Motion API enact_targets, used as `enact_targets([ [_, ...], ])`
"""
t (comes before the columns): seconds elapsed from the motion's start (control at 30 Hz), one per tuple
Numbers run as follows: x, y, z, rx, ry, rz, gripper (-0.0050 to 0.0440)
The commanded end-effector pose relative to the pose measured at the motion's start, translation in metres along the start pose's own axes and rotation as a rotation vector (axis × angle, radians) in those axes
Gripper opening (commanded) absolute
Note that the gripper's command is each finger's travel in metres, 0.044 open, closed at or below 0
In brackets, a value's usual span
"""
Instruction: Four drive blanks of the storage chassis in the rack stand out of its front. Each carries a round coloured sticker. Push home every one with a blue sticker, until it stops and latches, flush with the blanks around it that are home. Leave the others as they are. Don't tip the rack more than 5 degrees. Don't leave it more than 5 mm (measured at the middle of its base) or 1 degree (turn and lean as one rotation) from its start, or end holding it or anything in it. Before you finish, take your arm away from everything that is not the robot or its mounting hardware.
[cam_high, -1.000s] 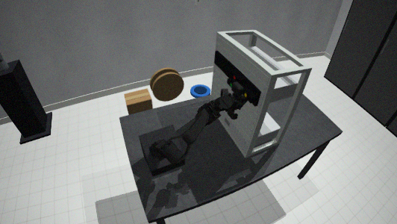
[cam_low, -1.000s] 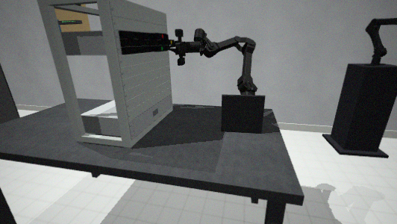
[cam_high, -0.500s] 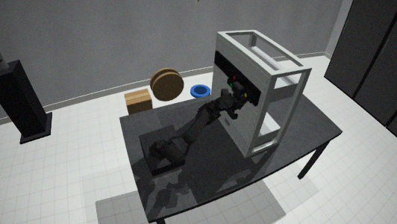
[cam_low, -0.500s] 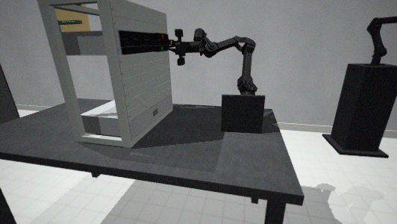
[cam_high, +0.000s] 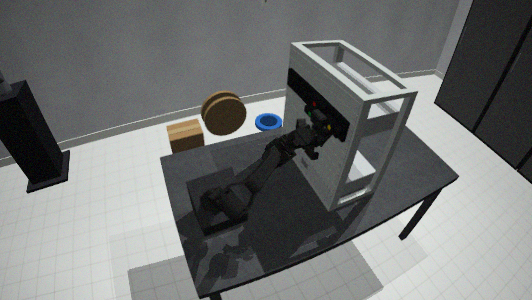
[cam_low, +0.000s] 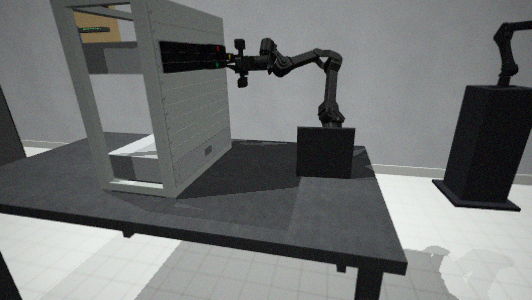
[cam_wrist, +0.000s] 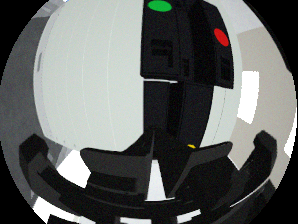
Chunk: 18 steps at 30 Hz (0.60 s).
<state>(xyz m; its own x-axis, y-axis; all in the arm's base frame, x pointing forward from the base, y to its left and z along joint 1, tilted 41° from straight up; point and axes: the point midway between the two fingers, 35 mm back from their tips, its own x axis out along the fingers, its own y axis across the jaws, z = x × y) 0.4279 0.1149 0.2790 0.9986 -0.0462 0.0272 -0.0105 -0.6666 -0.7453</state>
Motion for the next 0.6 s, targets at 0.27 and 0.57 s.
enact_targets([
  [0.27, 0.0056, -0.0089, -0.0089, 0.018, 0.015, -0.021, 0.0],
  [0.57, 0.0056, -0.0089, -0.0089, 0.018, 0.015, -0.021, 0.0],
])
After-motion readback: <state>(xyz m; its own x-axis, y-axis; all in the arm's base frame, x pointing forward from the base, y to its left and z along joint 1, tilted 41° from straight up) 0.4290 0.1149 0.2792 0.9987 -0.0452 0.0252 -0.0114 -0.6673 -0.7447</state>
